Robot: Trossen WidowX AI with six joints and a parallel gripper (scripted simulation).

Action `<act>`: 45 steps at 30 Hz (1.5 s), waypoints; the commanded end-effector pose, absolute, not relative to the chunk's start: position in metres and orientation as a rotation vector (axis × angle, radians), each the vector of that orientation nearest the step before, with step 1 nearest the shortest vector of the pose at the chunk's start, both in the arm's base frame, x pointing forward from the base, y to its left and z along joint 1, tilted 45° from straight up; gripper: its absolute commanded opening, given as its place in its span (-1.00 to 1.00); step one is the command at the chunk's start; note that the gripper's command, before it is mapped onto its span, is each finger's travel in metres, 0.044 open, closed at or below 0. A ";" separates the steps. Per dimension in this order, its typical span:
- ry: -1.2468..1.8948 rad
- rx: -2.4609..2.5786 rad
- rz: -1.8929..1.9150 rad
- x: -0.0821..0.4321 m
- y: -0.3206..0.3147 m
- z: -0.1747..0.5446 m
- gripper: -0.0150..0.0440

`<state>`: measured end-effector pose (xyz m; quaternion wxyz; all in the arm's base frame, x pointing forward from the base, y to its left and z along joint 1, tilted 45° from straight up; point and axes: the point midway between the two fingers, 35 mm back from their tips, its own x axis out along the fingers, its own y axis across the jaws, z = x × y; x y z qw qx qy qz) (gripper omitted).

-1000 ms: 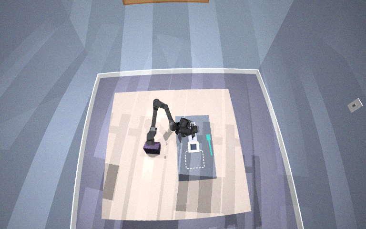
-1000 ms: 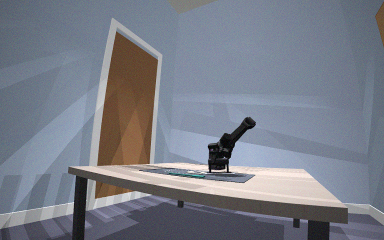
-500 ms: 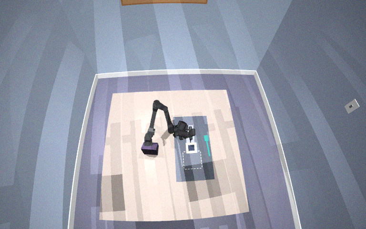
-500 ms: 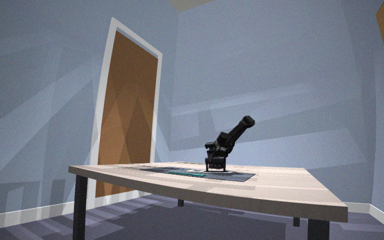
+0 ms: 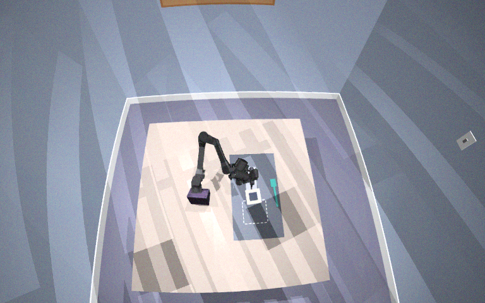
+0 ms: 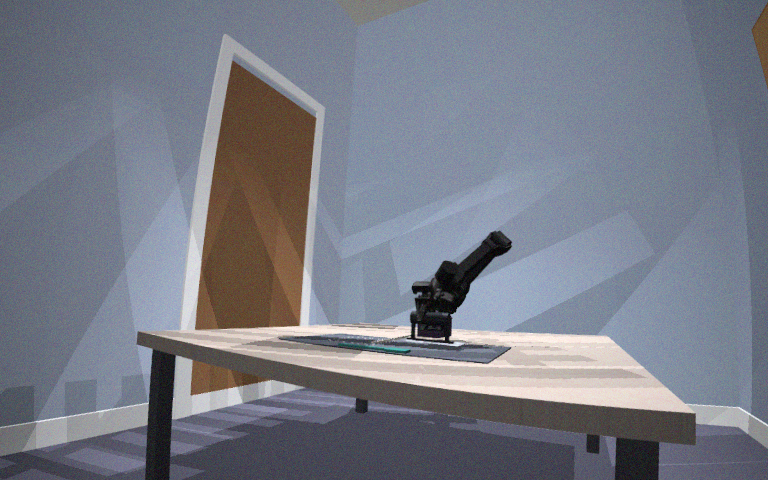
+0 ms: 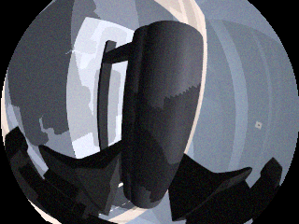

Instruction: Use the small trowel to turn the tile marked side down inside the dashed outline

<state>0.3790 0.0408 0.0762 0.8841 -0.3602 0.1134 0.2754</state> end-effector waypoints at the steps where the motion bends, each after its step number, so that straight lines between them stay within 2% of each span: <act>1: 0.221 -0.766 0.545 0.382 0.028 0.086 -0.49; 45: 0.223 -0.770 0.545 0.379 -0.041 0.064 -0.49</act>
